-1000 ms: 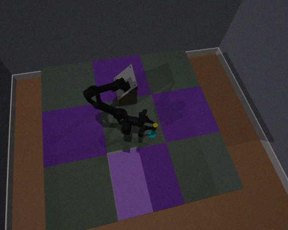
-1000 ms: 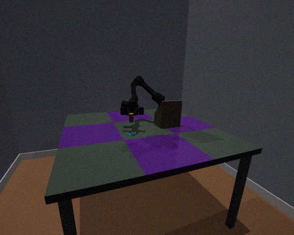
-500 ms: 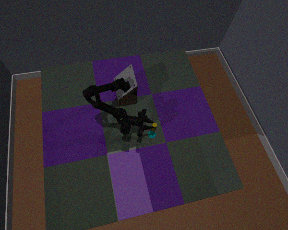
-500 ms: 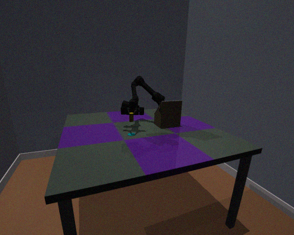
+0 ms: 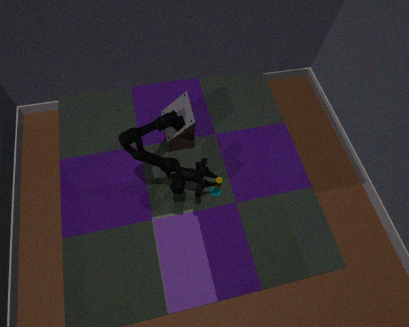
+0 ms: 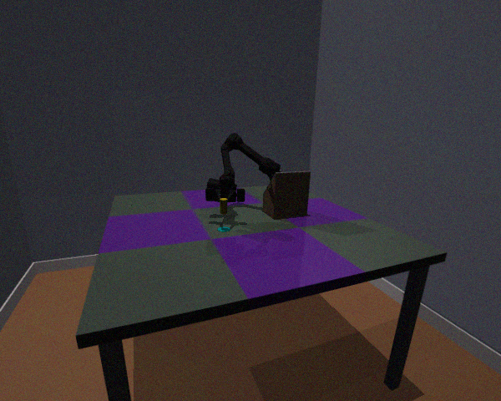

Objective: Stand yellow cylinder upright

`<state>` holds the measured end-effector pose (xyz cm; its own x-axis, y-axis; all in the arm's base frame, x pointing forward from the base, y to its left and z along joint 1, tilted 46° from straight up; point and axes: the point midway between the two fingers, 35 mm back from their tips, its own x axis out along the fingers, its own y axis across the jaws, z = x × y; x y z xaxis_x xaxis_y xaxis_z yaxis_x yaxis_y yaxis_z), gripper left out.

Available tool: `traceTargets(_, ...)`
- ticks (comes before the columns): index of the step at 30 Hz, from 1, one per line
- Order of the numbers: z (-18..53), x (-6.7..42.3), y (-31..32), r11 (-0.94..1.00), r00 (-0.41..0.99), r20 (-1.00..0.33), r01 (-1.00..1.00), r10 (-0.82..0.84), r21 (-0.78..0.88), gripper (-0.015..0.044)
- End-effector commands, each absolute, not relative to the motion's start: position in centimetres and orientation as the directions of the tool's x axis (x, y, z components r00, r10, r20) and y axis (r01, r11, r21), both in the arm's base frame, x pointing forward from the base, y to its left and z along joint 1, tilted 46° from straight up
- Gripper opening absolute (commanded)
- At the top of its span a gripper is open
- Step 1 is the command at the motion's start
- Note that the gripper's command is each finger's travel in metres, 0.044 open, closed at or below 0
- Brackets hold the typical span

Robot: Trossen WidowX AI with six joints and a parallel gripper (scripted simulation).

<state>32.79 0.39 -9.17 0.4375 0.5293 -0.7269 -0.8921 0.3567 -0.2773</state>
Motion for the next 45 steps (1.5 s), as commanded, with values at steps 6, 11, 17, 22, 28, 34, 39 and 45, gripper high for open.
traceTargets(6, -12.0, 32.5, -2.5, 0.356, 0.438, -0.724, -0.892, 0.533, -0.278, 0.0105)
traceTargets(11, -13.4, 32.1, -3.9, 0.358, 0.440, -0.721, -0.891, 0.535, -0.278, 0.0105)
traceTargets(17, -14.3, 32.1, -4.7, 0.360, 0.438, -0.726, -0.892, 0.530, -0.275, 0.0105)
traceTargets(22, -14.7, 32.1, -5.2, 0.362, 0.437, -0.728, -0.892, 0.528, -0.272, 0.0105)
traceTargets(28, -14.7, 32.1, -5.2, 0.362, 0.437, -0.728, -0.892, 0.528, -0.272, 0.0105)
traceTargets(34, -14.7, 32.1, -5.2, 0.362, 0.437, -0.728, -0.892, 0.528, -0.272, 0.0184)
traceTargets(39, -14.7, 32.1, -5.2, 0.362, 0.437, -0.728, -0.892, 0.528, -0.272, 0.0315)
traceTargets(45, -14.7, 32.1, -5.2, 0.362, 0.437, -0.728, -0.892, 0.528, -0.272, 0.0400)
